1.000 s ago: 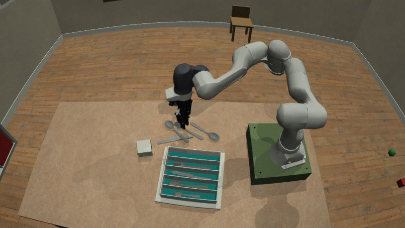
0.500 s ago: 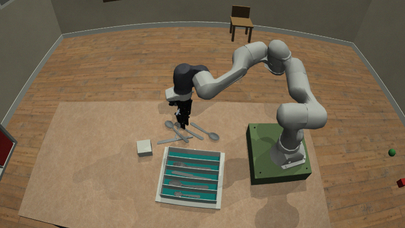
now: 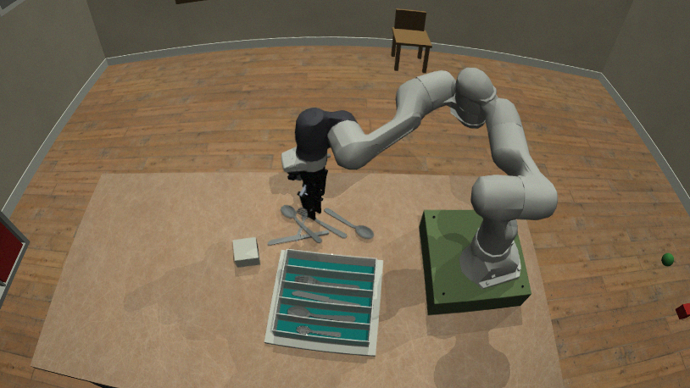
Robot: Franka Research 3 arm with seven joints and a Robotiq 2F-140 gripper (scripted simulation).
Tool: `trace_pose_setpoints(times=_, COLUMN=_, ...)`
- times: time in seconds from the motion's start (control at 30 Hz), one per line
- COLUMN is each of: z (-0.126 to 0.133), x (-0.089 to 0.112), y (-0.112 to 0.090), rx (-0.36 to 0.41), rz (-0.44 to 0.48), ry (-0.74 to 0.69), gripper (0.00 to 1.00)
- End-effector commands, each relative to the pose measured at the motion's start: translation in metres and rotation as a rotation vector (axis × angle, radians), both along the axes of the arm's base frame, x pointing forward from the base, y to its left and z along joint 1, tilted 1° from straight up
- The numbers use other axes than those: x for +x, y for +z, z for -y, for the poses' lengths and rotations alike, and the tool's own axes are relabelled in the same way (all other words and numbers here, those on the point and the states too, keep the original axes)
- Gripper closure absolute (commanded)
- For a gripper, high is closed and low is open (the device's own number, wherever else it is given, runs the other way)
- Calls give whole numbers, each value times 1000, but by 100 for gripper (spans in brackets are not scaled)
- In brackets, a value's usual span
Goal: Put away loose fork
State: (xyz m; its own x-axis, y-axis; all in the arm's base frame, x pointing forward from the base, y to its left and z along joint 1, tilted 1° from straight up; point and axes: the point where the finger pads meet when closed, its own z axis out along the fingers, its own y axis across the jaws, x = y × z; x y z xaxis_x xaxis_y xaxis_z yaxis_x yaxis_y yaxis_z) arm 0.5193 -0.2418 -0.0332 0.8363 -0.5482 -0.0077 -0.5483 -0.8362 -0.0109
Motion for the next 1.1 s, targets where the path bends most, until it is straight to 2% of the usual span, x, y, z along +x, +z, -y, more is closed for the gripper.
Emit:
trace_pose_setpoints(times=0.0, z=0, x=1, y=0, rx=1, rz=2, ry=-6, gripper=75)
trace_pose_setpoints(times=0.47, z=0, x=1, y=-3, rx=1, rz=2, ry=-6, gripper=75)
trace_pose_setpoints(times=1.07, z=0, x=1, y=-18, rx=1, rz=2, ry=-6, gripper=75)
